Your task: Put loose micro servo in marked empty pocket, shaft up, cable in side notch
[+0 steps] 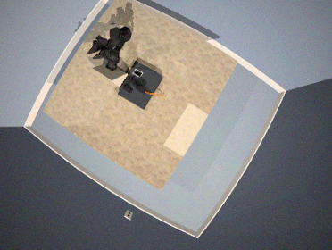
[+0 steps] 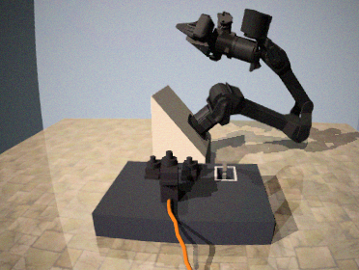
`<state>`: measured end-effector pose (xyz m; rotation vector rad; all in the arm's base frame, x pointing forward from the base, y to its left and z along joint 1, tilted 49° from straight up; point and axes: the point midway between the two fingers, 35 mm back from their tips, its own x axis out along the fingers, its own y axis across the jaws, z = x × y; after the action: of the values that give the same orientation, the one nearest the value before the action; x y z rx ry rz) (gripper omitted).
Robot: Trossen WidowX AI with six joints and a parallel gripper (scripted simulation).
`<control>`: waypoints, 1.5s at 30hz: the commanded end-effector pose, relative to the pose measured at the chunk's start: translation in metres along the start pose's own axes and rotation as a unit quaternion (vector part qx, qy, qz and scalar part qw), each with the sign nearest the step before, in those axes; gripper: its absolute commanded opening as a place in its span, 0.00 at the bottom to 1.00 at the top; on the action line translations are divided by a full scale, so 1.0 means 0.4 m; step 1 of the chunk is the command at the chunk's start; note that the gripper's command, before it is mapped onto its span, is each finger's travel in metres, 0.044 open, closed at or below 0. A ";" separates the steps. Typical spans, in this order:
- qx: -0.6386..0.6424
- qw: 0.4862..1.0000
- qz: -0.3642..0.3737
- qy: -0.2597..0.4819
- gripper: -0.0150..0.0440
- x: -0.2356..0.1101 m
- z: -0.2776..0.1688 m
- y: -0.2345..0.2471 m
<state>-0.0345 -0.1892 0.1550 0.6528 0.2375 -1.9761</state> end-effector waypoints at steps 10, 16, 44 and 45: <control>0.027 0.995 0.038 0.083 1.00 -0.002 -0.023 0.076; 0.050 0.985 0.055 0.155 1.00 -0.008 -0.050 0.136; 0.143 0.869 -0.031 0.473 1.00 -0.097 -0.228 0.391; 0.147 0.863 -0.040 0.483 1.00 -0.102 -0.236 0.399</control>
<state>0.1377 -0.1976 0.1202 1.7496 0.5316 -1.6028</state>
